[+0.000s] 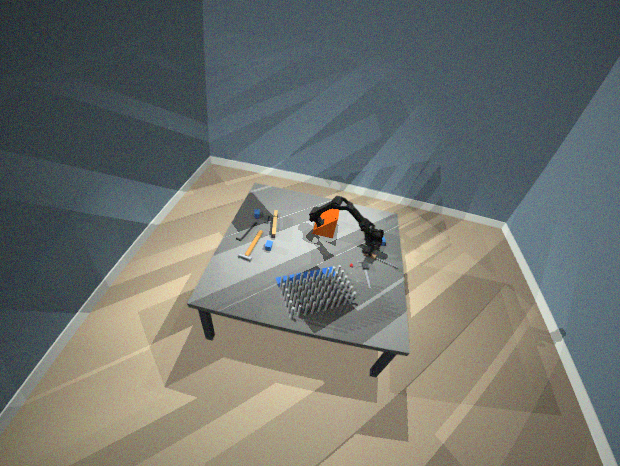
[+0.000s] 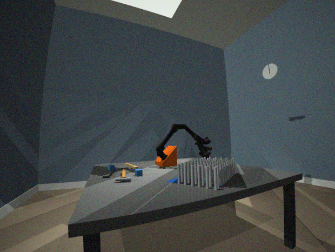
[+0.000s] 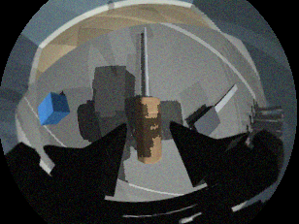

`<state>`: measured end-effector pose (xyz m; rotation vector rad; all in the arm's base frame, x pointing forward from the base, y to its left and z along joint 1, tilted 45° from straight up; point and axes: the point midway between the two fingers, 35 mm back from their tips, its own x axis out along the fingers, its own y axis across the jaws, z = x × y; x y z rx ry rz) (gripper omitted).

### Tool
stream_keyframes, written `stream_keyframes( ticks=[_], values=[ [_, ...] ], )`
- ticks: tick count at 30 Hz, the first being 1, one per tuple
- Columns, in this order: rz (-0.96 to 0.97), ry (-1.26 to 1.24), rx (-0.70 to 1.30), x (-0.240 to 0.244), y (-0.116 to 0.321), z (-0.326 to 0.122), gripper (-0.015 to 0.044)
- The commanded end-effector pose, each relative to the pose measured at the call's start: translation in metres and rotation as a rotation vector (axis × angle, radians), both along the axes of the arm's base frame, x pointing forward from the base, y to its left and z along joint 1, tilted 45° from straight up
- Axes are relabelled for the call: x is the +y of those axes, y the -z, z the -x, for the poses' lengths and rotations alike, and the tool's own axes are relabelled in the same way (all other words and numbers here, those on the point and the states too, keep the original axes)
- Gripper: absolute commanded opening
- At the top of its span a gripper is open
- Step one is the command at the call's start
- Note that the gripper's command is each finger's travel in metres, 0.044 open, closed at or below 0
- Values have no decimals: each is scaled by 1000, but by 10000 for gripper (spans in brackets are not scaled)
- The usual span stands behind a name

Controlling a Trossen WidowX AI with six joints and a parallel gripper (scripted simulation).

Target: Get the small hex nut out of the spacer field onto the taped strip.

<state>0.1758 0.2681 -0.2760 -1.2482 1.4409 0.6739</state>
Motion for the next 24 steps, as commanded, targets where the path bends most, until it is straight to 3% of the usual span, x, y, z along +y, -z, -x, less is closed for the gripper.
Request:
stream_keyframes(
  ticks=[1,12,16,24],
  values=[
    [13,-1,1,-10,7,0,280],
    [13,-2,2,-20,17,2,280],
    [13,-2,2,-20,17,2,175],
    [13,-2,2,-20,16,1,102]
  ],
)
